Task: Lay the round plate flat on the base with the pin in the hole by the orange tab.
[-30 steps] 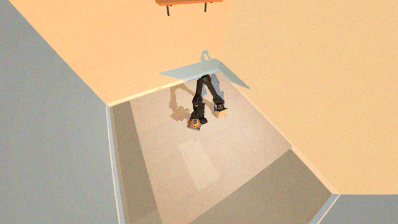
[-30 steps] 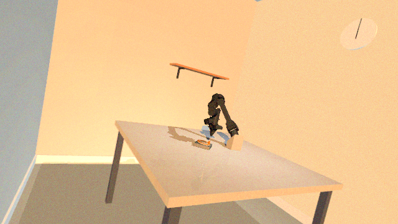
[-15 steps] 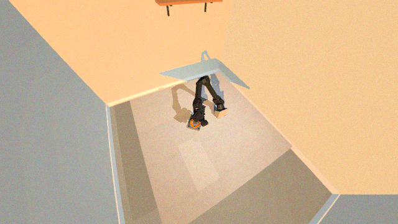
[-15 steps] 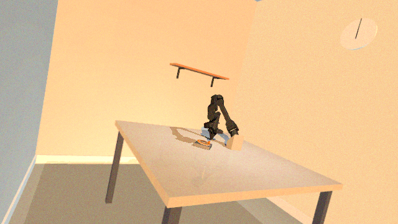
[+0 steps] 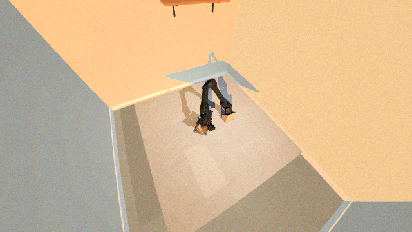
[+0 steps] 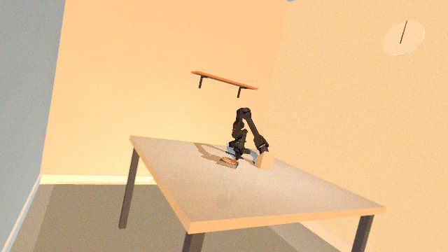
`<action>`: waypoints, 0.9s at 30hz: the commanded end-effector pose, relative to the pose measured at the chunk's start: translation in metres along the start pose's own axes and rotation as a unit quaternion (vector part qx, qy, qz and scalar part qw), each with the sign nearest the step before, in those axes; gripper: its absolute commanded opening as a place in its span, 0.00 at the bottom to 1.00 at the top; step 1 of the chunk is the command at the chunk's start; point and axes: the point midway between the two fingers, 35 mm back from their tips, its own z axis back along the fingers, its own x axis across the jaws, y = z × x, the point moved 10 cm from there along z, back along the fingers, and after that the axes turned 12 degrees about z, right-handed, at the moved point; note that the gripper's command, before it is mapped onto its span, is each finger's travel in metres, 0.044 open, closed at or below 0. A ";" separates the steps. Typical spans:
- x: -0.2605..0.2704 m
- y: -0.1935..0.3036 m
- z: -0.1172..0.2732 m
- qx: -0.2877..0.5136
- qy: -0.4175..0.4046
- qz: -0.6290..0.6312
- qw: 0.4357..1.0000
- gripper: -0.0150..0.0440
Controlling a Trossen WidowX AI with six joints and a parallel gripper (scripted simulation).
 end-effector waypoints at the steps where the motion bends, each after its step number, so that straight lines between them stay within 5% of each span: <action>1: -0.005 0.005 -0.001 0.000 0.003 0.002 1.000 0.25; 27: -0.023 0.012 -0.002 0.001 0.004 0.002 1.000 0.25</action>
